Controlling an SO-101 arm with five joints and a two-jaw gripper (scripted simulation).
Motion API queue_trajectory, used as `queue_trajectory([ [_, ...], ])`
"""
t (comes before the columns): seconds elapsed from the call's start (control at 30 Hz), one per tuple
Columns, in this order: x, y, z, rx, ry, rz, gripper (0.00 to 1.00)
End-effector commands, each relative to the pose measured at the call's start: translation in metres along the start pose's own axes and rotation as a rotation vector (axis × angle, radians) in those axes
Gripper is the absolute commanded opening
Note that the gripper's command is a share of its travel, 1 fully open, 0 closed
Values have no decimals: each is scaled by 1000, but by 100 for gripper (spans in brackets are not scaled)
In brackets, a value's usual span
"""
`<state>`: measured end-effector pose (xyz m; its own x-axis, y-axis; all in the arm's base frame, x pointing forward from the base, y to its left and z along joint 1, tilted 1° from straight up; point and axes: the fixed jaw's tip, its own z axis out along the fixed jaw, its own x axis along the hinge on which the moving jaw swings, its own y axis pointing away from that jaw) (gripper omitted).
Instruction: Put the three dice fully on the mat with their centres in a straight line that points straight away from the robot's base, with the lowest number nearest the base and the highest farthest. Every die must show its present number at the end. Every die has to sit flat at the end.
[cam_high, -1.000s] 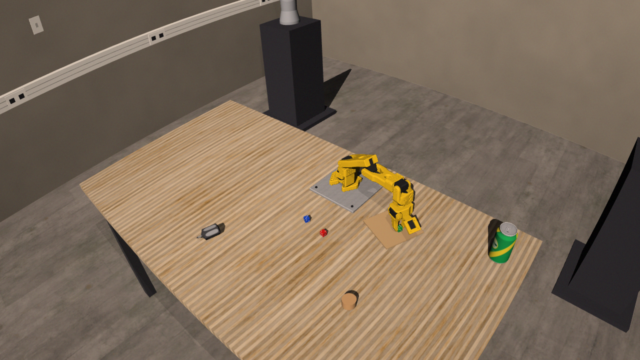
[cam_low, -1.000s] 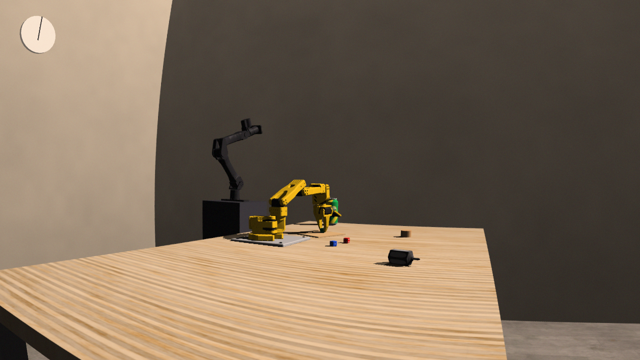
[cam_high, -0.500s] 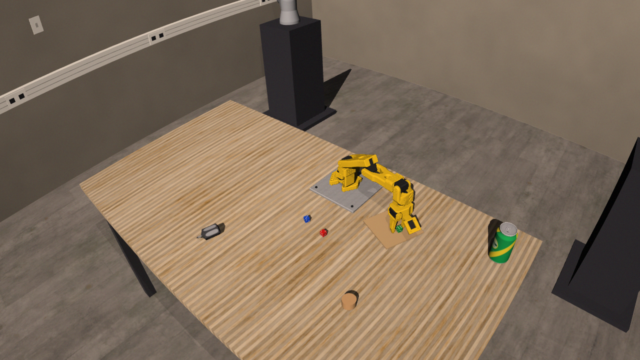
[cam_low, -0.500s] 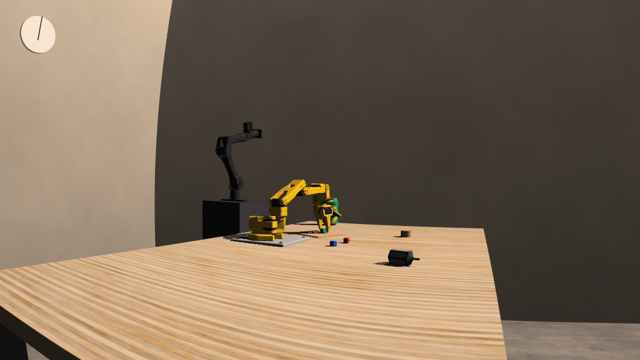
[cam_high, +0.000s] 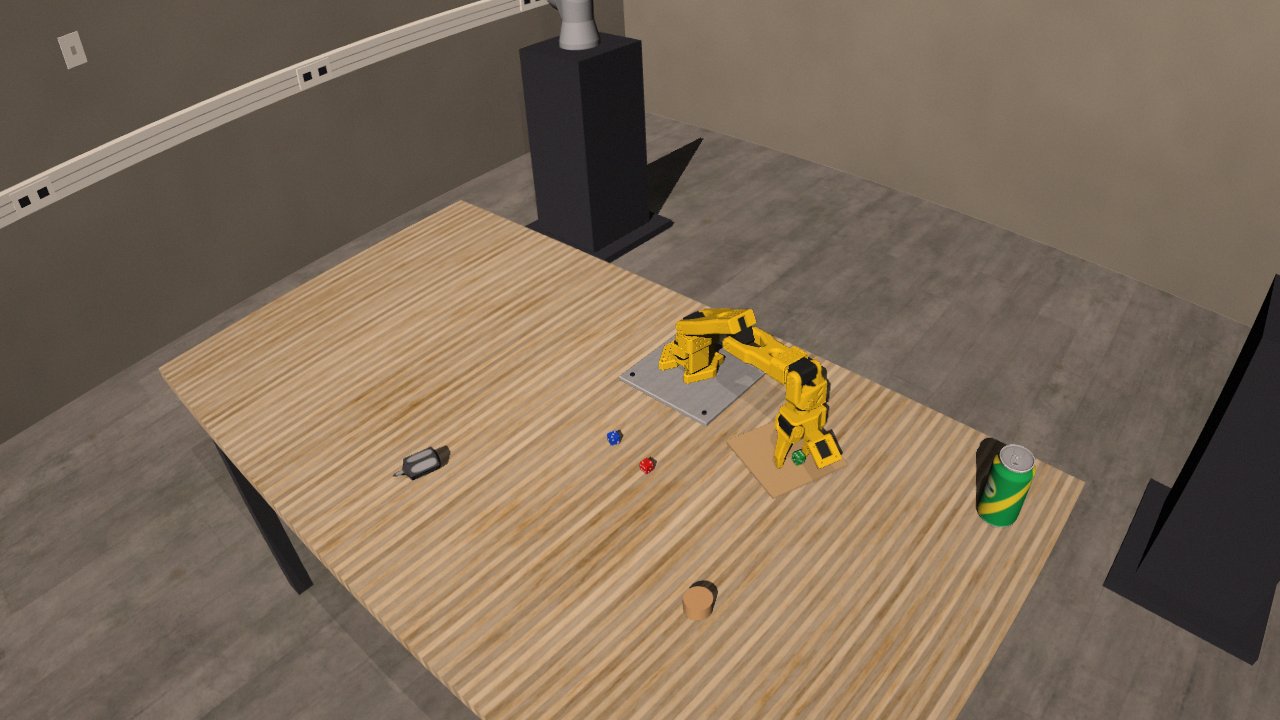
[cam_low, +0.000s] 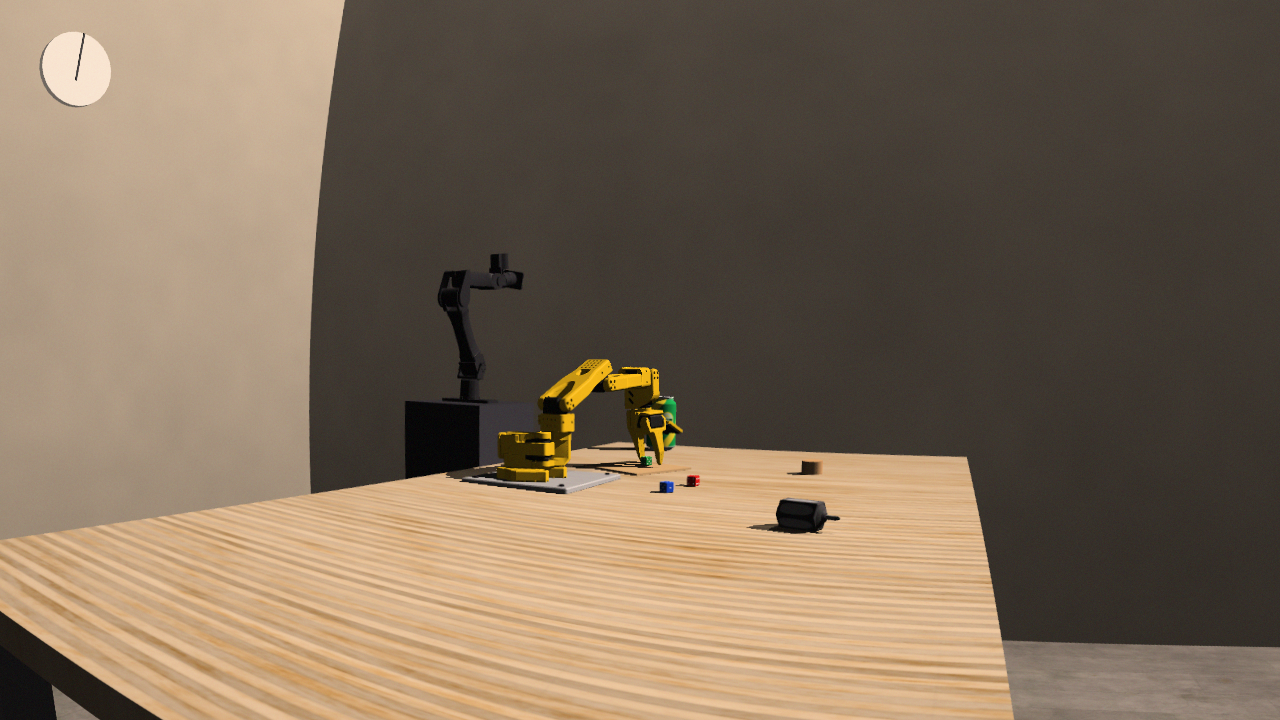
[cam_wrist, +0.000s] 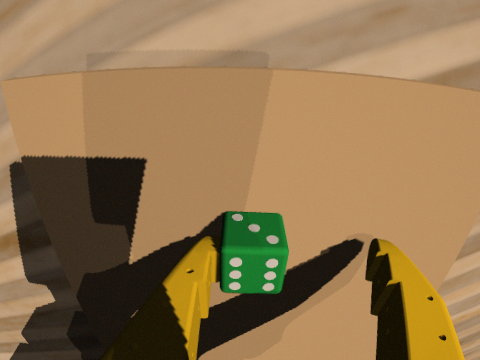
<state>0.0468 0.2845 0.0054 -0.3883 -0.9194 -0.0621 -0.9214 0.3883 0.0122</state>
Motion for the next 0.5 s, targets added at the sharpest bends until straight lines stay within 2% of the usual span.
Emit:
queue_trajectory([
  [0.0, 1, 2, 5, 1, 11, -10, 27],
  [0.2, 0, 2, -3, -2, -3, -10, 27],
  [0.43, -2, 2, -26, -12, -47, -8, 27],
  [0.47, -2, 2, -26, -12, -47, -8, 27],
])
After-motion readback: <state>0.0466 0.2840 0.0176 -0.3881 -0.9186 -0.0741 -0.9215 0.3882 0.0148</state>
